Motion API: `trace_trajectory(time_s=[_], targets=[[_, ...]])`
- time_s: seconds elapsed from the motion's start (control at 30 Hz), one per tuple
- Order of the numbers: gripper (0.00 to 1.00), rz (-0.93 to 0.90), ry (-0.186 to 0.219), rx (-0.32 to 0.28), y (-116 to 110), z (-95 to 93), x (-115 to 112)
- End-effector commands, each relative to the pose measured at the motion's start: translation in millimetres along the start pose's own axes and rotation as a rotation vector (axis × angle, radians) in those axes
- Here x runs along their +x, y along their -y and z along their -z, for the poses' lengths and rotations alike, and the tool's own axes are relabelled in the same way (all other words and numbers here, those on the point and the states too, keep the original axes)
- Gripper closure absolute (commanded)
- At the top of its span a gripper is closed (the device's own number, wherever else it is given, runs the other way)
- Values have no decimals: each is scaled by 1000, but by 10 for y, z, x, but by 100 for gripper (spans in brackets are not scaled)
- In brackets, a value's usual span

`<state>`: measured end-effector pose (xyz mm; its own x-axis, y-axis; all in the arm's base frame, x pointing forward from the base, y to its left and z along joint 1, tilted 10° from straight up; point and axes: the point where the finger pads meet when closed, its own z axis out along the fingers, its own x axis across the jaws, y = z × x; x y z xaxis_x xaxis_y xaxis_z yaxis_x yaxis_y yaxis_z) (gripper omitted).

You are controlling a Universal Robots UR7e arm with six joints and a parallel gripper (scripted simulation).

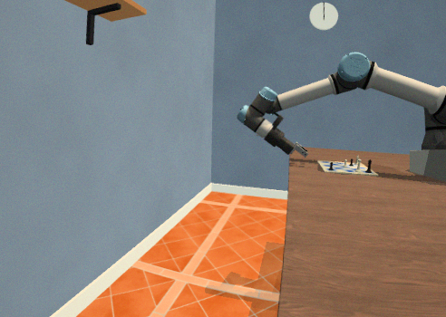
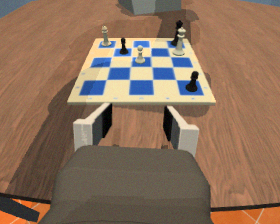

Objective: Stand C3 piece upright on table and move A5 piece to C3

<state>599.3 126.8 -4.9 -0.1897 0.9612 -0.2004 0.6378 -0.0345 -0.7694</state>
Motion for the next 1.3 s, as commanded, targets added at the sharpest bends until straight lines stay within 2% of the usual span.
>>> trace_trajectory(time_s=[0.0,0.6,1.0,1.27], targets=[[0,0,0,-2,6,9,-1],[0,0,0,-2,53,41,-3],[0,0,0,-2,640,449,-32],[0,0,0,-2,744,521,-37]])
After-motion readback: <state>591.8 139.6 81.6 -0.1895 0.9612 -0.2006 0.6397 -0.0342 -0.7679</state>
